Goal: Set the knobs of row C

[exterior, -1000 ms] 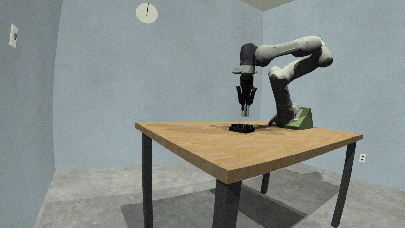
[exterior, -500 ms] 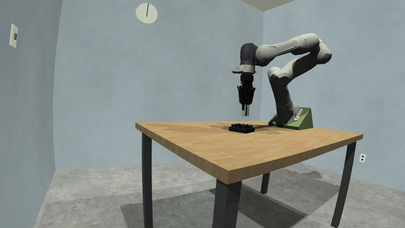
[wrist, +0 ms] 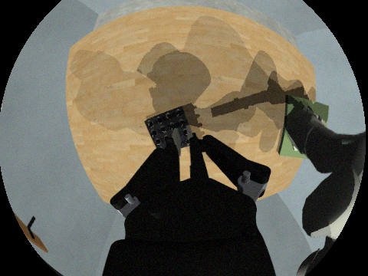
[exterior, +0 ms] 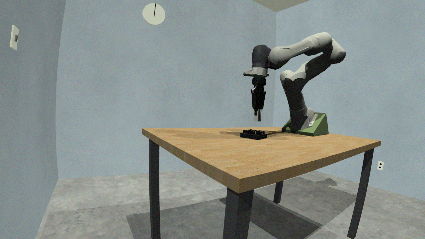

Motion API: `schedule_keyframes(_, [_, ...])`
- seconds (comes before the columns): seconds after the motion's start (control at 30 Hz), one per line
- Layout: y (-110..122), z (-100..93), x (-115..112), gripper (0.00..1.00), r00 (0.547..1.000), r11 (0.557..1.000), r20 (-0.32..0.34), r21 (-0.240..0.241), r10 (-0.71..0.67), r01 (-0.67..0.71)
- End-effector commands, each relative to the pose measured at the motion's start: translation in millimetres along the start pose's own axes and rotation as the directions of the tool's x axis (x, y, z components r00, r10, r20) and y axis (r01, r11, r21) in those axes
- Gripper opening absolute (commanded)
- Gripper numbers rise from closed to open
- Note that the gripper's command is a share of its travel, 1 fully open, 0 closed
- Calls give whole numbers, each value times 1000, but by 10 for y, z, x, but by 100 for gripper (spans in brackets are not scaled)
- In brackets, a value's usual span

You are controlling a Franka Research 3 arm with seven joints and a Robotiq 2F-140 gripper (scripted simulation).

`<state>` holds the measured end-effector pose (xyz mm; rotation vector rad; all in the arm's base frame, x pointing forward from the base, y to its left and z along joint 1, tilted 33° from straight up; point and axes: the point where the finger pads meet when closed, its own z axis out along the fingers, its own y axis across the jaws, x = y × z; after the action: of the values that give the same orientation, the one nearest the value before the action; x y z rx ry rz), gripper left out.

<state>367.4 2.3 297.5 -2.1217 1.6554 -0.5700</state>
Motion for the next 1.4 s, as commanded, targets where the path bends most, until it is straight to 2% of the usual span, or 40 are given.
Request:
schedule_keyframes(0.0, [3, -8, 48, 12, 988, 988, -6, 3, -156, 156])
schedule_keyframes(0.23, [2, -17, 50, 12, 962, 962, -7, 2, -272, 272])
schedule_keyframes(0.33, [2, -17, 50, 12, 959, 959, -7, 2, -282, 282])
schedule_keyframes(1.37, [2, -17, 50, 12, 959, 959, -7, 2, -284, 284])
